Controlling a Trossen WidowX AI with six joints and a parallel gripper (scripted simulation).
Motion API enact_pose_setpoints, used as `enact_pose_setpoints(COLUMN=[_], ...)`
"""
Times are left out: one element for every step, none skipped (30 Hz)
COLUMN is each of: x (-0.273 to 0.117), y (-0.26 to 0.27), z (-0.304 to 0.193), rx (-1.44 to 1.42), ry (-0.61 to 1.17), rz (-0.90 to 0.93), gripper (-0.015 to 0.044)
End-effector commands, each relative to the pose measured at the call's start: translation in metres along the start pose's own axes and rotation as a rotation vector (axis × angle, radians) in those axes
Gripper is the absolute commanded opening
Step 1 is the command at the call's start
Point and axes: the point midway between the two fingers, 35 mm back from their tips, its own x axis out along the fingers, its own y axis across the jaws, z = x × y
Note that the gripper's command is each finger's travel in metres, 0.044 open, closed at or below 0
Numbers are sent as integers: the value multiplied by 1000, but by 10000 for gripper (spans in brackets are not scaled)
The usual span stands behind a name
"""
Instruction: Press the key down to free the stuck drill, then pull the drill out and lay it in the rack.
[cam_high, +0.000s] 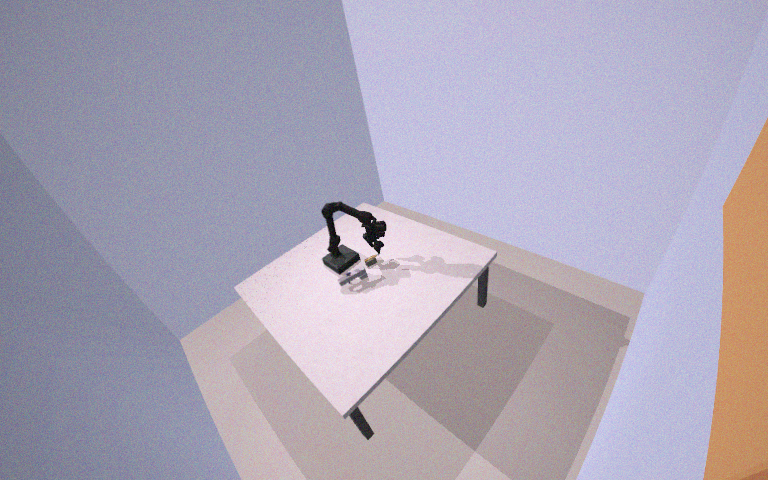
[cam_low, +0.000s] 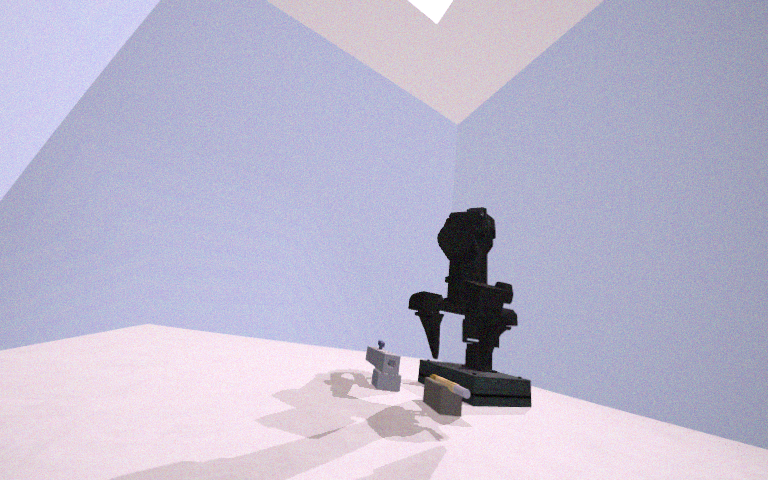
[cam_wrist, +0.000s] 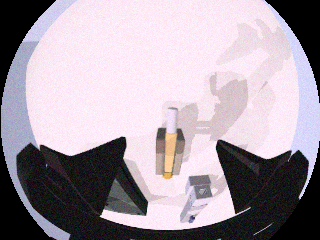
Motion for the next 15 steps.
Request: enact_pose_setpoints(x=[0,-2,-5,-8,-12,-16,-19,-23,-26,-30,-34,-38,-41,-45,-49], y=[-7,-13,-20,-29,-37,-44,-51,-56,-61,-65,-68,-71,-72,-72,-72], z=[-9,-17,-26,-39,-52,-66,-81,-94,-109,-124,-140,-156,-172,-188,-204], rx=[49,88,139,200,268,336,404,464,518,576,634,691,749,807,864], ry=[11,17,24,33,44,55,66,77,88,101,115,129,144,160,177], rz=[-7,-16,-27,-40,-55,-69,-83,-95,-110,-126,-141,-156,-170,-185,-198], gripper=[440,440,440,440,440,440,440,440,440,440,440,440,440,440,440])
